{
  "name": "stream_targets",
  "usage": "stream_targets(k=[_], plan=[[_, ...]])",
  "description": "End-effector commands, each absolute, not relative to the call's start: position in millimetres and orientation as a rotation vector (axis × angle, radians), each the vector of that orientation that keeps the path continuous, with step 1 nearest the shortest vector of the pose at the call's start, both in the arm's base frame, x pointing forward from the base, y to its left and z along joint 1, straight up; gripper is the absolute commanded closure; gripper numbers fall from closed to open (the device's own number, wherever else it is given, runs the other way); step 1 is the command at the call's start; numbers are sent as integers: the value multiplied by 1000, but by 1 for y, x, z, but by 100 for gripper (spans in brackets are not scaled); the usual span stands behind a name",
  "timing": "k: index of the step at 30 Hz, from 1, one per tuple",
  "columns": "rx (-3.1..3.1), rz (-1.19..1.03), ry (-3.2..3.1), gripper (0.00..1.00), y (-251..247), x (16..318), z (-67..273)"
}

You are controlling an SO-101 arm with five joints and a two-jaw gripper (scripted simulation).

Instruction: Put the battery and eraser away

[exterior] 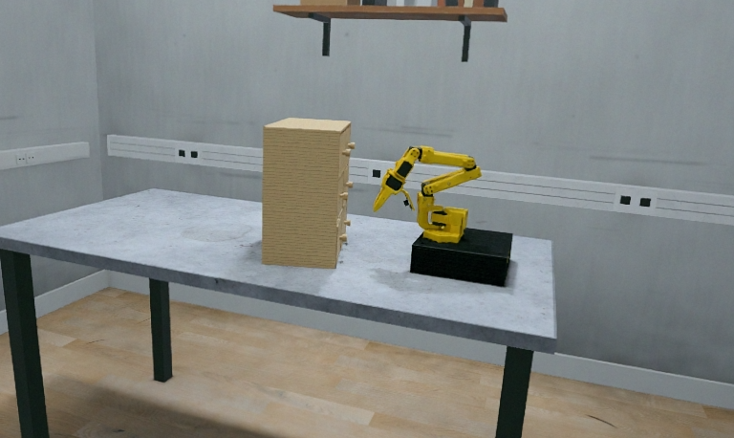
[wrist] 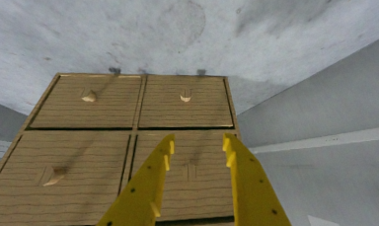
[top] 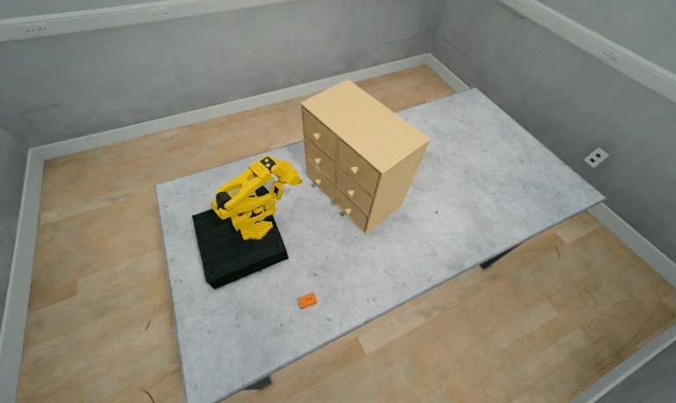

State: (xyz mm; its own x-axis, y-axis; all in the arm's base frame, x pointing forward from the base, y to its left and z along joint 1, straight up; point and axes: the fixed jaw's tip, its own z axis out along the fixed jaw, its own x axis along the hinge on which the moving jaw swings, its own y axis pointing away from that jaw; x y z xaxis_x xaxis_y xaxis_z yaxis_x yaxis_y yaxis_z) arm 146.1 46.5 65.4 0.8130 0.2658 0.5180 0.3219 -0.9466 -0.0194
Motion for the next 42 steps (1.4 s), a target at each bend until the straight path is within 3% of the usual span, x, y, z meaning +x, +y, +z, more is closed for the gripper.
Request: stream_targets(k=[1, 42], plan=[[-2897, -771, -470, 79, 46, 142, 61], [-2665, -606, 769, 79, 43, 138, 58]])
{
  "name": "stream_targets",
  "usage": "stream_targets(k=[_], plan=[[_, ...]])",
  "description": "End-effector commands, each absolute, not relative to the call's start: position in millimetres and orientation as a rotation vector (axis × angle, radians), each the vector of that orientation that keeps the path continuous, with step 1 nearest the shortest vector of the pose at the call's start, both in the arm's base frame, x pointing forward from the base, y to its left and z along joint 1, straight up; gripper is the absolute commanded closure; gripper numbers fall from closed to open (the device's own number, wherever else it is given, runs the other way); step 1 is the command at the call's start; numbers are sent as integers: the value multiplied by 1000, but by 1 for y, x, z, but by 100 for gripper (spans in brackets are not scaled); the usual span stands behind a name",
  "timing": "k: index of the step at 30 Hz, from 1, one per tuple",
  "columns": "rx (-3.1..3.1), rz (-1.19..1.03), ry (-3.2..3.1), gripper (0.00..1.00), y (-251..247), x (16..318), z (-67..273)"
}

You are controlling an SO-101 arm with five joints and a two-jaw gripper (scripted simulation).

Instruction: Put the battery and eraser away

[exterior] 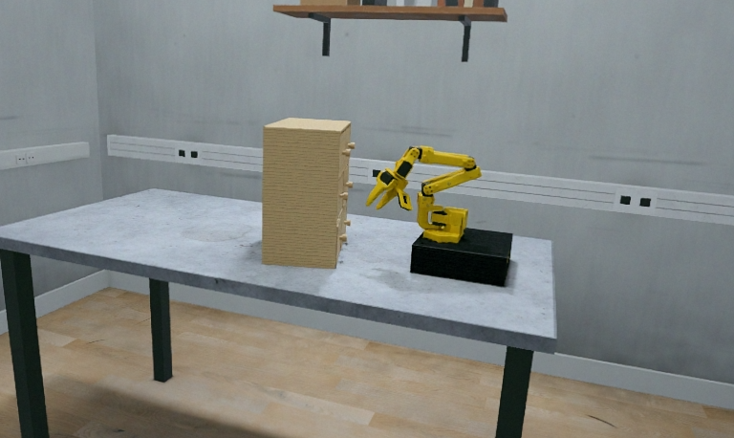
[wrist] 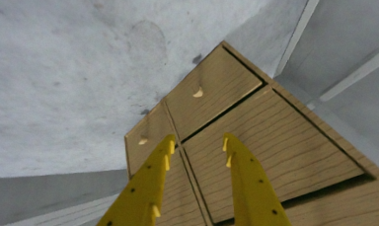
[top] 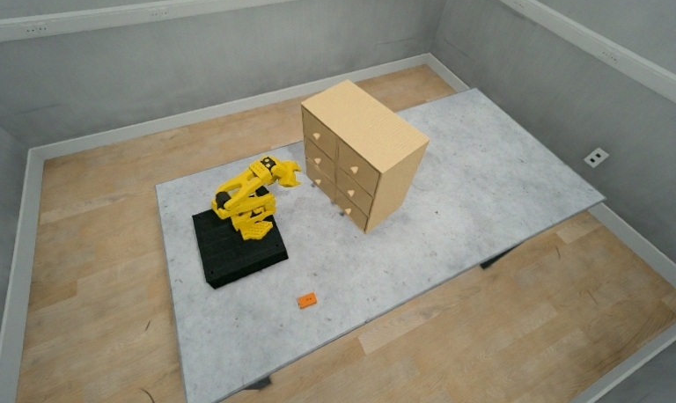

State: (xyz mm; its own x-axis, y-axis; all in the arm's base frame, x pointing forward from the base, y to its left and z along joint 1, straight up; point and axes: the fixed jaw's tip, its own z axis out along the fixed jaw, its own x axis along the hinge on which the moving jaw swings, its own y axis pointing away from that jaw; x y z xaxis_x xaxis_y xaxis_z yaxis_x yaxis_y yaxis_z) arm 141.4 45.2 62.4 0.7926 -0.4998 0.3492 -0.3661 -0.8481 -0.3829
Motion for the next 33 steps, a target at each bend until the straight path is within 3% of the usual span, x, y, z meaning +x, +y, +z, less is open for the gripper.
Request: stream_targets(k=[1, 33], plan=[[-2651, -600, 802, 79, 43, 138, 58], [-2139, -412, 1617, 79, 44, 136, 57]])
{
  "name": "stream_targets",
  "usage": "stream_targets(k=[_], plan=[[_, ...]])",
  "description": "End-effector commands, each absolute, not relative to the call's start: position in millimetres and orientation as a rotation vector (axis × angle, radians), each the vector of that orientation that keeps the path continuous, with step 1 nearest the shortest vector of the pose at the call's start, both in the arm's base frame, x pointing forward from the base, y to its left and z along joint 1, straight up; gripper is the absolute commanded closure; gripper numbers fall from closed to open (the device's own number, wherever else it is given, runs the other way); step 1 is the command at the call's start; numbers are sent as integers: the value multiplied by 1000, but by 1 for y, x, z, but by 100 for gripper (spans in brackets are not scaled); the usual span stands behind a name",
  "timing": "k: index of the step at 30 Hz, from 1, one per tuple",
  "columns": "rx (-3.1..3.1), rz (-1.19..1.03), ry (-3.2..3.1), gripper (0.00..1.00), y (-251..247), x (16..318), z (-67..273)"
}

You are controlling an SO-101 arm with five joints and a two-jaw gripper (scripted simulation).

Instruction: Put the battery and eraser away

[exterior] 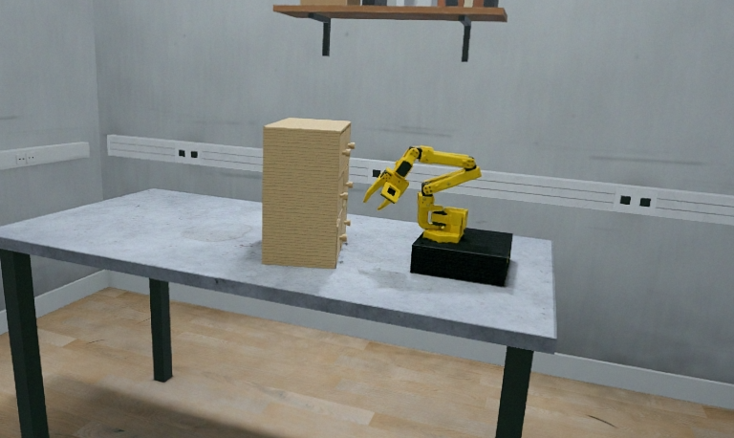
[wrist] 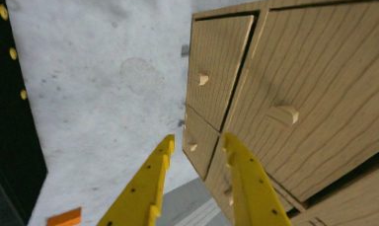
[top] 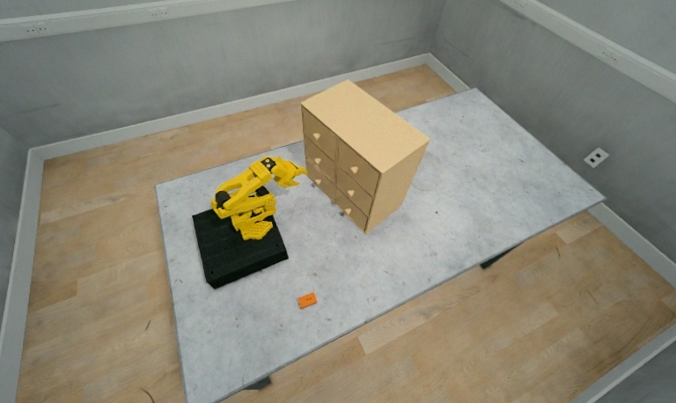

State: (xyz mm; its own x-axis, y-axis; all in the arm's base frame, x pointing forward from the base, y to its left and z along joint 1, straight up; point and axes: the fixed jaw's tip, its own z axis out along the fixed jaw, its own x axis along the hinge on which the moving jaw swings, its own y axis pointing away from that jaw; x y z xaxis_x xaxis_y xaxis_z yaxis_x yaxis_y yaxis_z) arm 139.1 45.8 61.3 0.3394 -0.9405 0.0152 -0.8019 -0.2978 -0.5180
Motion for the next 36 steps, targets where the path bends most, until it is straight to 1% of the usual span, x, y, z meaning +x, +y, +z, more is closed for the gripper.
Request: stream_targets(k=[1, 36], plan=[[-2116, -404, 1643, 79, 44, 136, 57], [-1303, -162, 2280, 79, 46, 138, 58]])
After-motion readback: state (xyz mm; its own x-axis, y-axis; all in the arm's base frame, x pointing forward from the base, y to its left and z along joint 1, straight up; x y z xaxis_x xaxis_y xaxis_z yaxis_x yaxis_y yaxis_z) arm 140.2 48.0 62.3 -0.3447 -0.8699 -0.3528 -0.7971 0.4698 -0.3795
